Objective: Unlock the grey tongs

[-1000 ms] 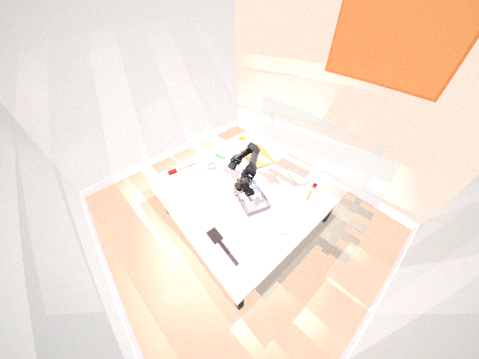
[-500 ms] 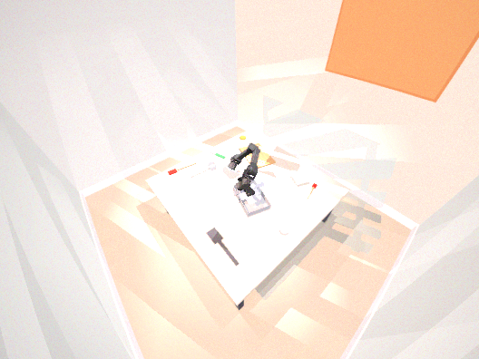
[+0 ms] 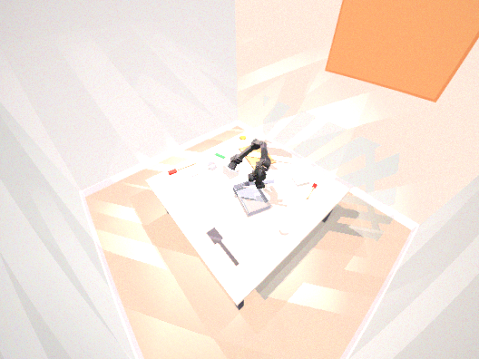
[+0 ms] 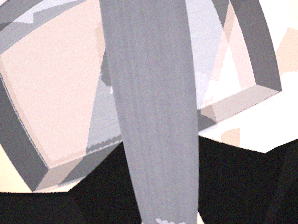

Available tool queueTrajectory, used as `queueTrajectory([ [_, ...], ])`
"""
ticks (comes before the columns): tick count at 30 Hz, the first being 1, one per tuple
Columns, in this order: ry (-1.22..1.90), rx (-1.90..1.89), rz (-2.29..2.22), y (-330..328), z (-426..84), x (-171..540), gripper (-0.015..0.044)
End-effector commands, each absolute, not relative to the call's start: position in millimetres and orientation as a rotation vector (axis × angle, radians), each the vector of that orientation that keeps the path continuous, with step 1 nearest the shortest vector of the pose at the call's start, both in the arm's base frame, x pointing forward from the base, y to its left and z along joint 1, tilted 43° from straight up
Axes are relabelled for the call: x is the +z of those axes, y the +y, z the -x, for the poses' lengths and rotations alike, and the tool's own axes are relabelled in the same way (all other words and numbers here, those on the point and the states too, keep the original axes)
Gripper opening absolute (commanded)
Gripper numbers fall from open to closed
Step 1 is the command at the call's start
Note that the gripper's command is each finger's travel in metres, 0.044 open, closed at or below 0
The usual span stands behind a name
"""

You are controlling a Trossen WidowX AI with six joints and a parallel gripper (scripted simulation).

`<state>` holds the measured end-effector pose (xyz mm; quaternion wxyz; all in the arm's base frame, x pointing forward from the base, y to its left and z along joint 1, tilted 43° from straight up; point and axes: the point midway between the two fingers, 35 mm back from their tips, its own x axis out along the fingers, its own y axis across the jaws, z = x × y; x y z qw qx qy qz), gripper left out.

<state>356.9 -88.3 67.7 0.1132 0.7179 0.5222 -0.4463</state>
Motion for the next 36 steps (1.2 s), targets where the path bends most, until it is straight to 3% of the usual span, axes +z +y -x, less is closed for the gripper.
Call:
queueTrajectory([
  [1, 1.477, -1.394, -2.177, -69, -358, 100, -0.0150],
  [36, 1.189, -1.987, -2.555, 70, -283, 263, -0.0150],
])
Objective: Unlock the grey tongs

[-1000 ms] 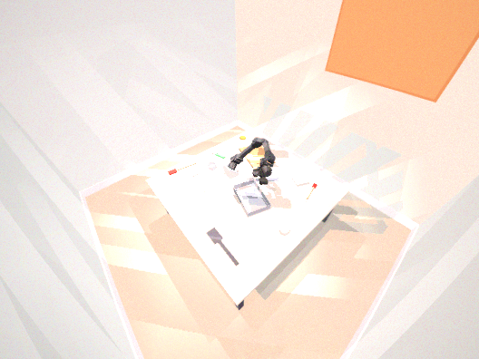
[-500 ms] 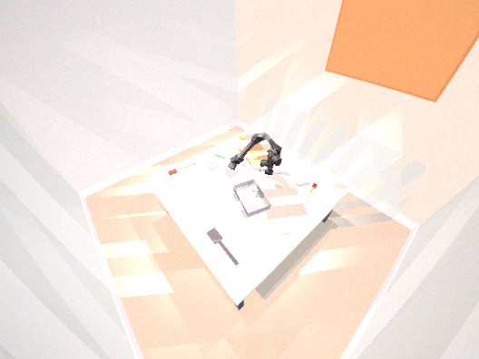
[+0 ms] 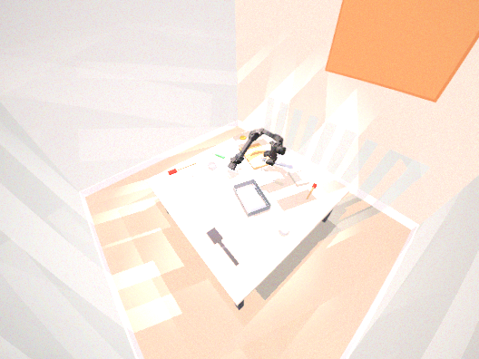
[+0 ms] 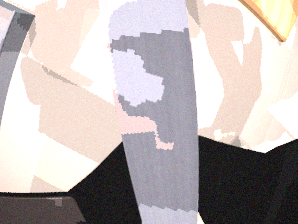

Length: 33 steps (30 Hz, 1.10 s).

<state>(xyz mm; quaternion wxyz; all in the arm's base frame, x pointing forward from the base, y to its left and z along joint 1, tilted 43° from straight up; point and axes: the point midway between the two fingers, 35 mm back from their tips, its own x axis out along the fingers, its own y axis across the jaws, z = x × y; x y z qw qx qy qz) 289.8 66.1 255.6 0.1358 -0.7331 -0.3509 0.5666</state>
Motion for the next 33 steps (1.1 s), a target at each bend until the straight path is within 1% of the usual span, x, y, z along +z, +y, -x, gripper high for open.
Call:
queueTrajectory([
  [1, -0.978, 1.633, 2.100, 70, -283, 263, -0.0150],
  [5, -0.997, 1.638, 2.111, 72, -282, 263, -0.0150],
  [9, -1.117, 1.660, 2.175, 83, -277, 264, -0.0150],
  [23, -1.769, 1.668, 2.418, 131, -245, 268, -0.0150],
  [33, -2.305, 1.531, 2.507, 161, -219, 274, -0.0150],
])
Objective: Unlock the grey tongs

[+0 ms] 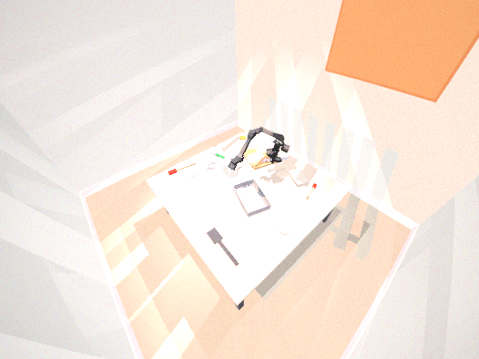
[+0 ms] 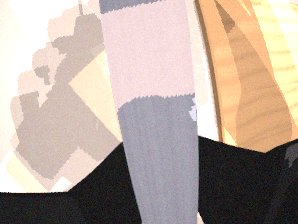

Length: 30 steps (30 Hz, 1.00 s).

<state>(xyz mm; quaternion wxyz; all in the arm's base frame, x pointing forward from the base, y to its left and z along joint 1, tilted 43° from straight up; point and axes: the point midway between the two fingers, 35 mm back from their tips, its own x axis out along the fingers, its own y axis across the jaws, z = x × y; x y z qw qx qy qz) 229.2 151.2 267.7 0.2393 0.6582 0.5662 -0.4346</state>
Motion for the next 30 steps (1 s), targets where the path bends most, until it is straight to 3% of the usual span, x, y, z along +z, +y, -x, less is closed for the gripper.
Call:
queueTrajectory([
  [1, 1.579, -1.023, -1.690, 162, -217, 275, -0.0150],
  [30, 1.597, -0.088, -0.764, 212, -132, 291, -0.0150],
])
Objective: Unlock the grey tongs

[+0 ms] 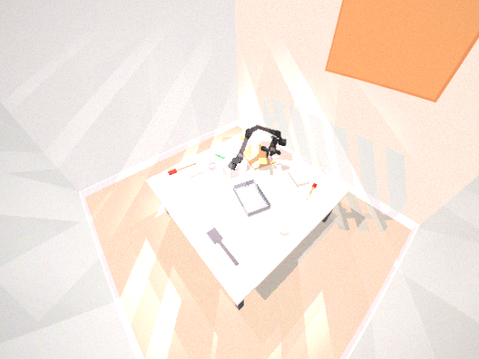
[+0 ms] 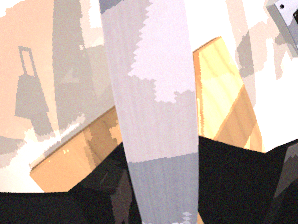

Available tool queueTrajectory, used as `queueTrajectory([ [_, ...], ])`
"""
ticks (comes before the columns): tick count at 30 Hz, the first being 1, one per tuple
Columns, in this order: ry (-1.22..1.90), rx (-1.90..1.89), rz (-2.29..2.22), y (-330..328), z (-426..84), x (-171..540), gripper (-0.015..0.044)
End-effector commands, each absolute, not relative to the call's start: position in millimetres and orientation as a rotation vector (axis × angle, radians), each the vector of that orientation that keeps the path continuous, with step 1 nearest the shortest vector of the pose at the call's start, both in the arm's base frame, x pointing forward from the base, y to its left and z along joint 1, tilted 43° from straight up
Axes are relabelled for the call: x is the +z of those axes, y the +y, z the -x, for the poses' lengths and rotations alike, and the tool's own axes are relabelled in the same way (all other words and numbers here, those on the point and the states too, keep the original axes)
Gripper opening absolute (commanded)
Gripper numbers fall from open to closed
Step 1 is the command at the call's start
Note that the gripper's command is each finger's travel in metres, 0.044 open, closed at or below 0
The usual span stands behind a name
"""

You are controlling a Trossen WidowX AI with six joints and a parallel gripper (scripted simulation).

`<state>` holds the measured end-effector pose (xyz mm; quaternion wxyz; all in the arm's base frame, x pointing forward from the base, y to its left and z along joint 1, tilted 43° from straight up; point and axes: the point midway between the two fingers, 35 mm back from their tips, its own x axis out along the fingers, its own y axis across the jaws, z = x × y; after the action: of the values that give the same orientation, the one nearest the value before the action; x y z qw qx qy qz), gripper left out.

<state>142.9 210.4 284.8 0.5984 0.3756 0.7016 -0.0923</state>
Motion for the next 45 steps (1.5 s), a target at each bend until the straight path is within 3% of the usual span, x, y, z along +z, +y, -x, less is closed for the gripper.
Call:
queueTrajectory([
  [1, 1.591, -0.057, -0.732, 213, -129, 291, -0.0150],
  [23, 1.362, 0.587, -0.068, 224, -64, 308, -0.0150],
  [45, 0.939, 1.142, 0.527, 216, -9, 329, -0.0150],
])
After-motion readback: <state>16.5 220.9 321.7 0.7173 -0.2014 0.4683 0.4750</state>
